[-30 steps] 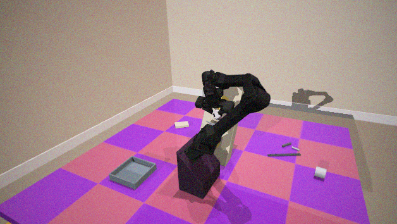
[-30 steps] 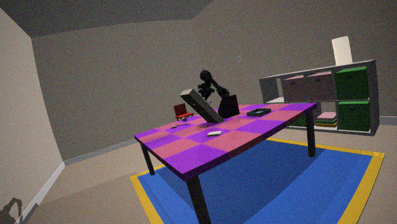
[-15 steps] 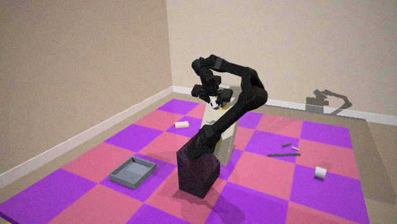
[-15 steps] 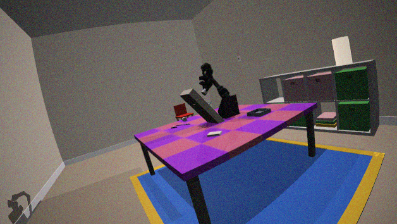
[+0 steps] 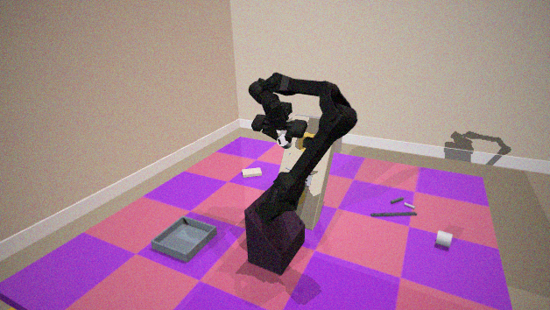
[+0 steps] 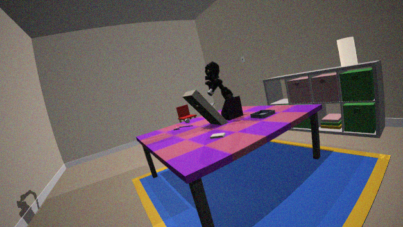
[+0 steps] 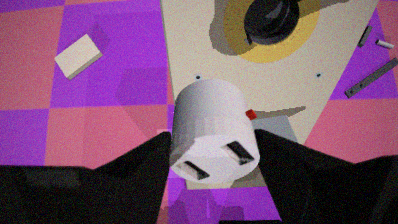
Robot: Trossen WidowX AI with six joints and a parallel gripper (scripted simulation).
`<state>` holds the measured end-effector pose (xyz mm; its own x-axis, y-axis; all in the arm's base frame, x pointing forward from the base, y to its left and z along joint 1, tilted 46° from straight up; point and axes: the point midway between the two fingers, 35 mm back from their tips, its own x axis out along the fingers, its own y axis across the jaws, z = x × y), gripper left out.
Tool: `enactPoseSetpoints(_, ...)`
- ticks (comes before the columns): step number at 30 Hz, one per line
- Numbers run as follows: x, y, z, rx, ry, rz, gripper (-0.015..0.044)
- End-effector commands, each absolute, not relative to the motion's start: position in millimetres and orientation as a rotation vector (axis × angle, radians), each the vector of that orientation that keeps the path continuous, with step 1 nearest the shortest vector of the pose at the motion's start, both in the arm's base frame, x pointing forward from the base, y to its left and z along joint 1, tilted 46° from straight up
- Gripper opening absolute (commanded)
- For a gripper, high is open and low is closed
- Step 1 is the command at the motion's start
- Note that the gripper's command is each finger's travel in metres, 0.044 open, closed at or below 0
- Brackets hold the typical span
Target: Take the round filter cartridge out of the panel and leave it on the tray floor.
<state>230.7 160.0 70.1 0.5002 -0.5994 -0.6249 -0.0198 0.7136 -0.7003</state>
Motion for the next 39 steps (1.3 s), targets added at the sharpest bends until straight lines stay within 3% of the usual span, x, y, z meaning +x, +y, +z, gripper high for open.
enactPoseSetpoints(1,230.8,172.9,54.2,-0.708,1.0,-0.386,0.0)
enactPoseSetpoints(9,221.2,184.9,36.8,-0.762,1.055,-0.307,0.0)
enactPoseSetpoints(31,111.0,273.0,-72.5,-1.206,1.336,0.625,0.0)
enactPoseSetpoints(39,101.9,275.1,-79.1,-1.223,1.339,0.675,0.0)
